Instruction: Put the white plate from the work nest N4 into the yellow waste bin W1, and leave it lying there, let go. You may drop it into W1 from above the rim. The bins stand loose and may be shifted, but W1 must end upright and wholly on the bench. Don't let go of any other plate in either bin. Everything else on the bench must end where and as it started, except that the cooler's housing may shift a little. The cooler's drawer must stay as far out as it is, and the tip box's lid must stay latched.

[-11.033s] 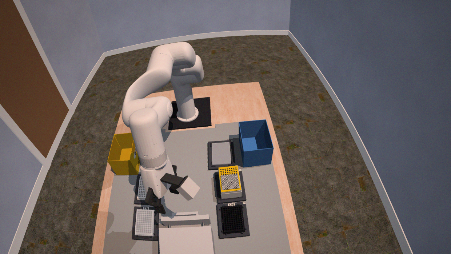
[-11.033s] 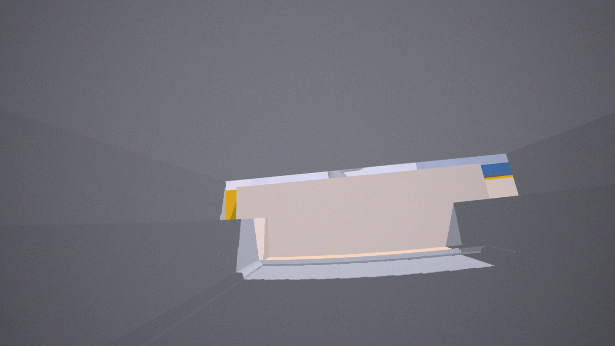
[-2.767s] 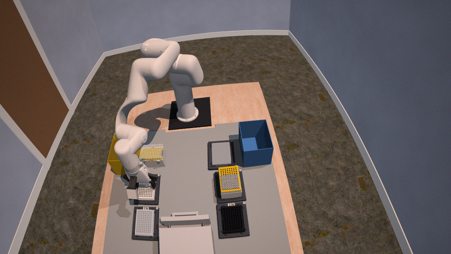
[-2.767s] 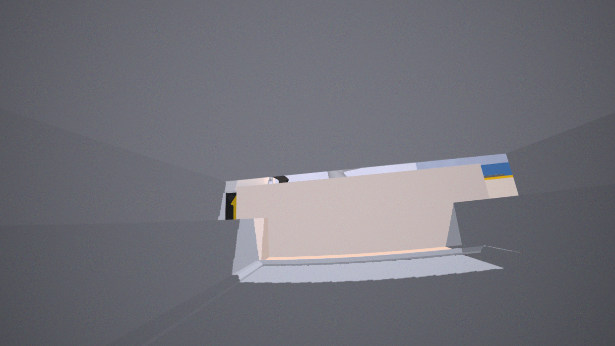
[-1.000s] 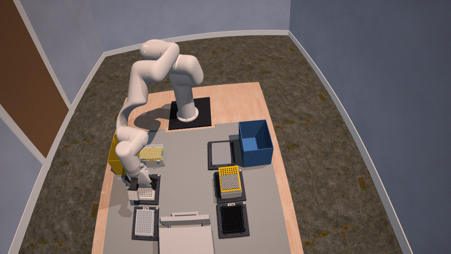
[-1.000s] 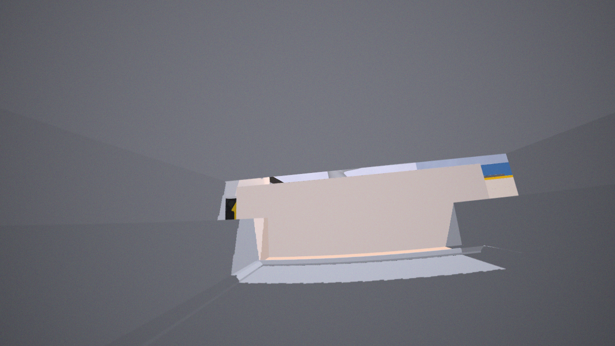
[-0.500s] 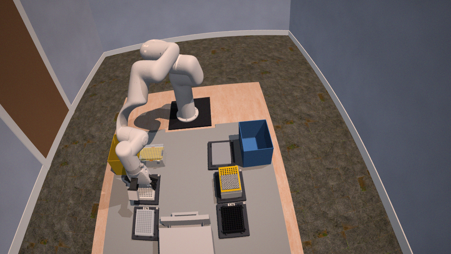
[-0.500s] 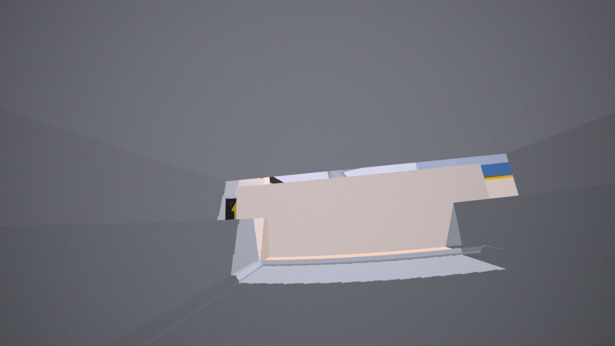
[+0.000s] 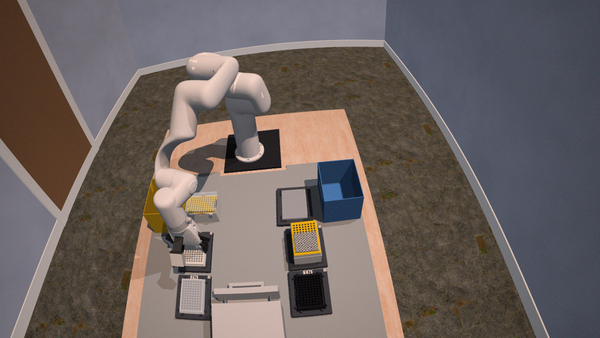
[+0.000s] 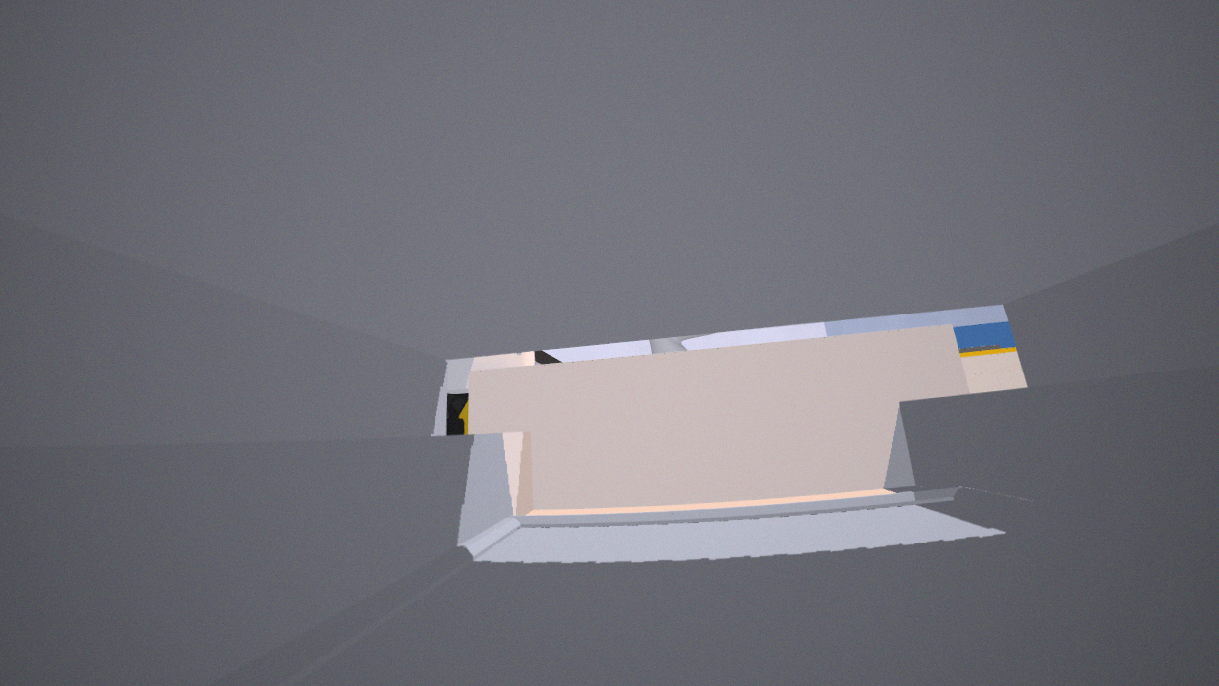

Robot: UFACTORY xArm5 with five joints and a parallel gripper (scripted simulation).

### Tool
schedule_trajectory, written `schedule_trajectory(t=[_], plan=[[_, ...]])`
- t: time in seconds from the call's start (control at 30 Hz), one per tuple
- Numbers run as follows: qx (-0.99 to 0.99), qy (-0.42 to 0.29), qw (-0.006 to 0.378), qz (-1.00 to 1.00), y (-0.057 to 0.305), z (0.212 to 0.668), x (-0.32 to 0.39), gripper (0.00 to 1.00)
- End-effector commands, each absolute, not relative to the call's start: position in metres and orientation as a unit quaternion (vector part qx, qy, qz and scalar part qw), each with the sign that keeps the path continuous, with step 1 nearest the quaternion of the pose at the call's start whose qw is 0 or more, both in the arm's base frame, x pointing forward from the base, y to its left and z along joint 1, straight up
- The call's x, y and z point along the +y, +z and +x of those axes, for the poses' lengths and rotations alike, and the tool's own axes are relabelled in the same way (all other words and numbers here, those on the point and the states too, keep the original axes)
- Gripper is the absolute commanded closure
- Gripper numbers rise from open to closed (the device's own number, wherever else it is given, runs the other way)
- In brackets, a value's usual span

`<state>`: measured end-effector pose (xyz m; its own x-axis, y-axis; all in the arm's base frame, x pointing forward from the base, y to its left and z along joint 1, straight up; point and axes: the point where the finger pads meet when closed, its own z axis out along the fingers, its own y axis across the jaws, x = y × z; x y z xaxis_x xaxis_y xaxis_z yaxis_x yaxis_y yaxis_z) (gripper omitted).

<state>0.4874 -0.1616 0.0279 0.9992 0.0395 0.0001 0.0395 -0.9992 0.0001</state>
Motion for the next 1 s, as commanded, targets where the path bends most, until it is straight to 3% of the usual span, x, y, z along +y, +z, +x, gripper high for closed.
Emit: schedule_trajectory(t=[0.0, 0.97], plan=[[0.02, 0.002, 0.001, 1.0, 0.029, 0.489, -0.162, 1.0], [0.02, 0.002, 0.001, 1.0, 0.045, 0.489, -0.162, 1.0]])
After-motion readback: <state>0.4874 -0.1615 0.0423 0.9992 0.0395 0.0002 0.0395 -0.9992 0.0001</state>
